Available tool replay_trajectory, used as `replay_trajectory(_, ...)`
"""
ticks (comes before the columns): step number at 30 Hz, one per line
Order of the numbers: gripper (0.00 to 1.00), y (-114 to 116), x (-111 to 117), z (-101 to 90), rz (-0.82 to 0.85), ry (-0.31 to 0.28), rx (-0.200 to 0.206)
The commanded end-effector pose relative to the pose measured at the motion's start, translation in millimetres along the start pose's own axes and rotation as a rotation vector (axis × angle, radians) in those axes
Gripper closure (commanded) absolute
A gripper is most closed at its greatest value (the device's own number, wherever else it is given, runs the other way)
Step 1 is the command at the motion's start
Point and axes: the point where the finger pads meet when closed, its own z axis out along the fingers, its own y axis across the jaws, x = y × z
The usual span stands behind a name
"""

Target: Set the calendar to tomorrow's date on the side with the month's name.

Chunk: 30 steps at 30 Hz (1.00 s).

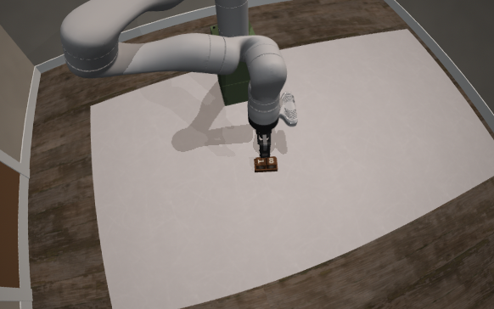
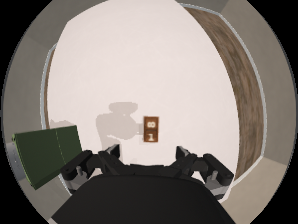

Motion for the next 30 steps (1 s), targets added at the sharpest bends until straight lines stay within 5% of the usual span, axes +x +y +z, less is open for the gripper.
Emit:
replay_trajectory(1,0.0,5,-4,-9.1,0.001,-0.007,-0.014)
replay_trajectory(10,0.0,5,-3,-33.2,0.001,-0.007,-0.014)
replay_trajectory(30,0.0,5,-3,-34.5,0.001,-0.007,-0.014)
